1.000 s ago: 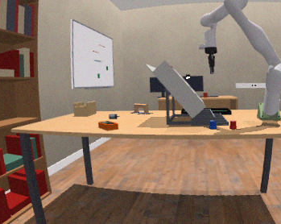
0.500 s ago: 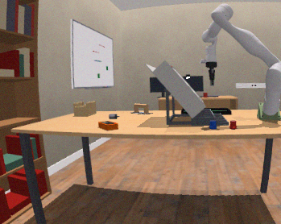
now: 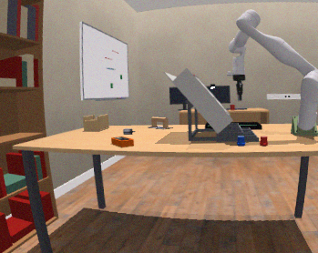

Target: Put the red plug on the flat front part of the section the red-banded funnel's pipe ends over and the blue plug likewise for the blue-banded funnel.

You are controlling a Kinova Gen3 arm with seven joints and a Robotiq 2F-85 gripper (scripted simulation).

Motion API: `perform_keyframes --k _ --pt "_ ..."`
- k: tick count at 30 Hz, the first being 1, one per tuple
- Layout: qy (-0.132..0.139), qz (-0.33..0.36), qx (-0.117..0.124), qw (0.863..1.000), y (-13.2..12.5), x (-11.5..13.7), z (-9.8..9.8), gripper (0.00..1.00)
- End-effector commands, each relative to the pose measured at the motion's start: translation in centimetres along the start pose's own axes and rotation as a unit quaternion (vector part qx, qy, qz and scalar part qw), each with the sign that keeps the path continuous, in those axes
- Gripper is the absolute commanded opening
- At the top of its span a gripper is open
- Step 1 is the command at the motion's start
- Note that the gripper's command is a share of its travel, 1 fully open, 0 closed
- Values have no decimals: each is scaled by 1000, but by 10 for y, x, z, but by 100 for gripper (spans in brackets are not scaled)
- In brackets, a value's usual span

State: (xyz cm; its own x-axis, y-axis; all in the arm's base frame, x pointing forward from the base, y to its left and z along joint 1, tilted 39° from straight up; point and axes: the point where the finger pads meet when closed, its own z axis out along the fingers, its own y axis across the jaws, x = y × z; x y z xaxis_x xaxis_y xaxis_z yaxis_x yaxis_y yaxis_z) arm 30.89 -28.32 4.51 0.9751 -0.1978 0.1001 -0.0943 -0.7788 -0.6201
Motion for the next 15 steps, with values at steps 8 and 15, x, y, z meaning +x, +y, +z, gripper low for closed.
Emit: perform_keyframes --k 8,15 --pt "1 0 -1 1000 56 58 13 50" --pt "1 0 -1 1000 102 108 24 50"
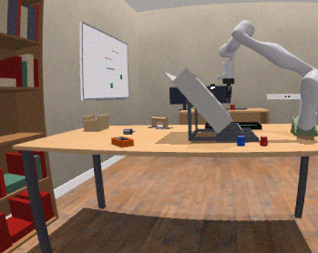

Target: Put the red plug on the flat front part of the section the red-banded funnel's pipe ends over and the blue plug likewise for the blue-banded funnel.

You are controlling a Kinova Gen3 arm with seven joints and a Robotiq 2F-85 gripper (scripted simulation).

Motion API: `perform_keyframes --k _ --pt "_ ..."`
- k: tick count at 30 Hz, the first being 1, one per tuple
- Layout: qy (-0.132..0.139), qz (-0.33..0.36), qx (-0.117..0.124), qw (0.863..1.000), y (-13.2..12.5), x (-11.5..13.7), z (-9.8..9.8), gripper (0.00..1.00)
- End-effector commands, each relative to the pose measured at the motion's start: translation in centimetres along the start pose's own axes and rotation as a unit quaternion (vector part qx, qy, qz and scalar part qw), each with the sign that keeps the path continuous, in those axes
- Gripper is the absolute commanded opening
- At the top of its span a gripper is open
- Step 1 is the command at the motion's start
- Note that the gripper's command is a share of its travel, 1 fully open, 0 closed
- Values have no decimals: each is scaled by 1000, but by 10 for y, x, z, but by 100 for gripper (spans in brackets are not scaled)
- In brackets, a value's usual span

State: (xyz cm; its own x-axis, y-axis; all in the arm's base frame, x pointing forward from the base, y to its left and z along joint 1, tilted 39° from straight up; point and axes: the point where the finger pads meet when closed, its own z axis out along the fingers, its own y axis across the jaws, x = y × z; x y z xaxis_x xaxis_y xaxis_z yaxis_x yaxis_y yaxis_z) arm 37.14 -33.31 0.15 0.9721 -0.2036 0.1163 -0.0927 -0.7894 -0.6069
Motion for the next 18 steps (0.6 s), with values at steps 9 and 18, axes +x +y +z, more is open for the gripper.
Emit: perform_keyframes --k 9,18 --pt "3 -1 -3 1000 90 92 22 50" --pt "3 -1 -3 1000 104 107 26 50"
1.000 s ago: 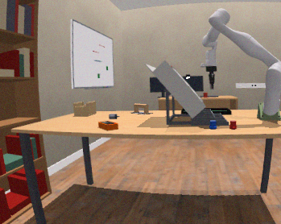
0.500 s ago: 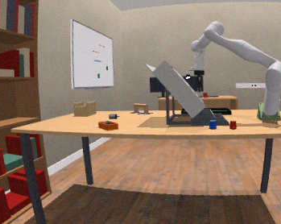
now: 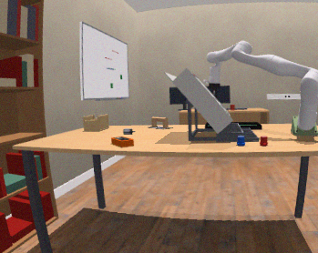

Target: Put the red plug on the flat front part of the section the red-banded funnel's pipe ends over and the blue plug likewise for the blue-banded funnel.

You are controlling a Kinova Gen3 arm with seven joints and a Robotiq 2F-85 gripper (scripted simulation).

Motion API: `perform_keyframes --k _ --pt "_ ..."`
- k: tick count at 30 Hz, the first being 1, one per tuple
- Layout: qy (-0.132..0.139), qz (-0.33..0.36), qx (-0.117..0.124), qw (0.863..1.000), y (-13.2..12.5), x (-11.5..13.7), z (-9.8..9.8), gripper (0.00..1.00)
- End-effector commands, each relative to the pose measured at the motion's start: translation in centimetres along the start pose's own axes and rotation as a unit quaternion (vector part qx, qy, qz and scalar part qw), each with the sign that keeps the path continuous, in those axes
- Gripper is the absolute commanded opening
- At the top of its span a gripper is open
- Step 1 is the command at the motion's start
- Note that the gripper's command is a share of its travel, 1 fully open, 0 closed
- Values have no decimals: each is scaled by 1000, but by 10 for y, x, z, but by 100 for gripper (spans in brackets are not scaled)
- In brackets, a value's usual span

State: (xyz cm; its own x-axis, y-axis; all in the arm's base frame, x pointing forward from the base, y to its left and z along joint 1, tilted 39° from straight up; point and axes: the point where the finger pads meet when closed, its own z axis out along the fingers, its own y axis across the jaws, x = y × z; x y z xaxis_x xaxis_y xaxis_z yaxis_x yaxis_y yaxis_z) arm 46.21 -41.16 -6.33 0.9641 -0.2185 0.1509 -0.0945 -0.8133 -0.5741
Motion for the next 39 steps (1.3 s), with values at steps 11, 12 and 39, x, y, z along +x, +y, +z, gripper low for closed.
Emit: perform_keyframes --k 11,12,39 --pt "-27 6 28 999 11 9 1 50" --pt "-27 6 28 999 11 9 1 50" --pt "-28 7 29 999 5 3 111 50"
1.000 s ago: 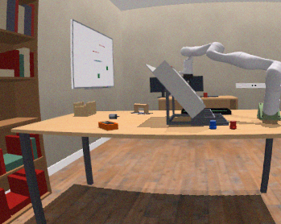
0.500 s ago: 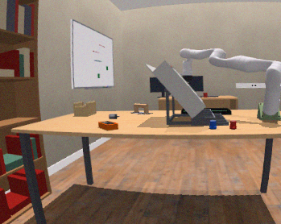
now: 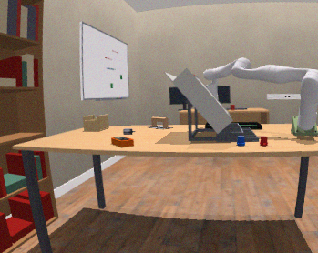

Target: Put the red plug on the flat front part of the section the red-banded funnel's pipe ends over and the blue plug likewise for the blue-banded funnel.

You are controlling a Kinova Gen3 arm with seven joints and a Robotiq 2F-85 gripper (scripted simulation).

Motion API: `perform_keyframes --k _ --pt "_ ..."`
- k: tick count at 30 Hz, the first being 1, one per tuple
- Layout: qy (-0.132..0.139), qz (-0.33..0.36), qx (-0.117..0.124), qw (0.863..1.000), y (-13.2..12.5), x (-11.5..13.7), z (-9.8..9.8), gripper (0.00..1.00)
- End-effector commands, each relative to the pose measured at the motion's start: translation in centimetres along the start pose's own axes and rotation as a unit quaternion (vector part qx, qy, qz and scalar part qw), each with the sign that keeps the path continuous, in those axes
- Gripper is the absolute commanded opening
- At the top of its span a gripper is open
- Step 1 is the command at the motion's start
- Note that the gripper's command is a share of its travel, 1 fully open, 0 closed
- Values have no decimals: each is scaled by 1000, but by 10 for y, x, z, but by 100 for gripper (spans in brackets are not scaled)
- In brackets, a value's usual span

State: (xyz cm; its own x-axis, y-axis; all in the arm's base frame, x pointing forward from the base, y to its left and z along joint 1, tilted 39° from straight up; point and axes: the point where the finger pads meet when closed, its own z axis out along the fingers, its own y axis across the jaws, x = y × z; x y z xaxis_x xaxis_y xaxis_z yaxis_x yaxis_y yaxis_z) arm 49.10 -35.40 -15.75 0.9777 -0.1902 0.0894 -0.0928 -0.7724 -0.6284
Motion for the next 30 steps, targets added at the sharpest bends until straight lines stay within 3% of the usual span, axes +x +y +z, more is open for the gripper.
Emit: perform_keyframes --k 1,30 --pt "6 0 -5 1000 1 2 -3 50" --pt "6 0 -5 1000 1 2 5 50"
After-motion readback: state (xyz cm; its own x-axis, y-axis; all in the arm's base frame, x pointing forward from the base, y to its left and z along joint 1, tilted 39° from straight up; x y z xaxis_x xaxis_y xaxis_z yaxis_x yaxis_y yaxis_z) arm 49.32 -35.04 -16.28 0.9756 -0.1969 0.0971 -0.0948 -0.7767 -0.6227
